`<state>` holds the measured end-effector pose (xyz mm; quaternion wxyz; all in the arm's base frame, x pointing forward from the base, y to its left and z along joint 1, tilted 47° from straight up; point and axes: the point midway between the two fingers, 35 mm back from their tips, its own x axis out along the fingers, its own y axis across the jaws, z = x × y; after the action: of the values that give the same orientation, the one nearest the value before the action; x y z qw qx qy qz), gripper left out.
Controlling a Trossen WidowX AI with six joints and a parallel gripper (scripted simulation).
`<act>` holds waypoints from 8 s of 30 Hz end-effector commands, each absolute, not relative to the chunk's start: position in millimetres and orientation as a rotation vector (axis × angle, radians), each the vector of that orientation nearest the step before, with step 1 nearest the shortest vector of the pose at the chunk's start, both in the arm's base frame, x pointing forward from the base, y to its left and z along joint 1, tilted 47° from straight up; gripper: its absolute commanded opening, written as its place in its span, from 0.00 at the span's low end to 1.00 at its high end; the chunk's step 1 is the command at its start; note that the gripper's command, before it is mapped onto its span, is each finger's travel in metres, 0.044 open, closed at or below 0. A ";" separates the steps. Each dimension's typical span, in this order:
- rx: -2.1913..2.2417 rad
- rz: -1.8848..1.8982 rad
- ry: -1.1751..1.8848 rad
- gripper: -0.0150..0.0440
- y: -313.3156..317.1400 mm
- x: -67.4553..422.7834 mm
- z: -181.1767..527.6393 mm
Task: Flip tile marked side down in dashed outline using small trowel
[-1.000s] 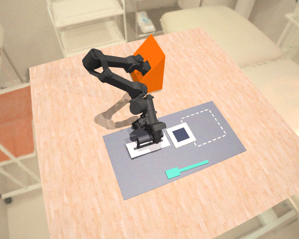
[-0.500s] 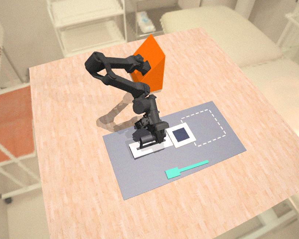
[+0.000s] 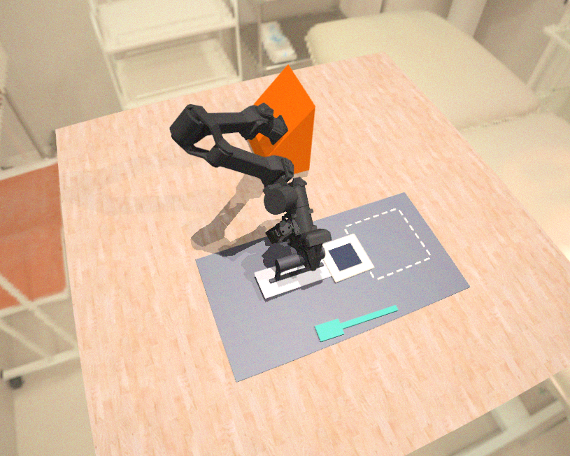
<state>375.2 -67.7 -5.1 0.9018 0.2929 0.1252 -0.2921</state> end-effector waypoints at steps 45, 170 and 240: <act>0.705 -0.587 0.307 0.25 2.0 369.0 0.6; 0.385 -0.620 0.606 0.25 -27.2 402.8 30.0; 0.114 -0.041 1.370 0.25 -165.0 347.3 110.8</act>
<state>345.5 -164.5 112.9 0.7699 0.0520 0.6356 -0.0257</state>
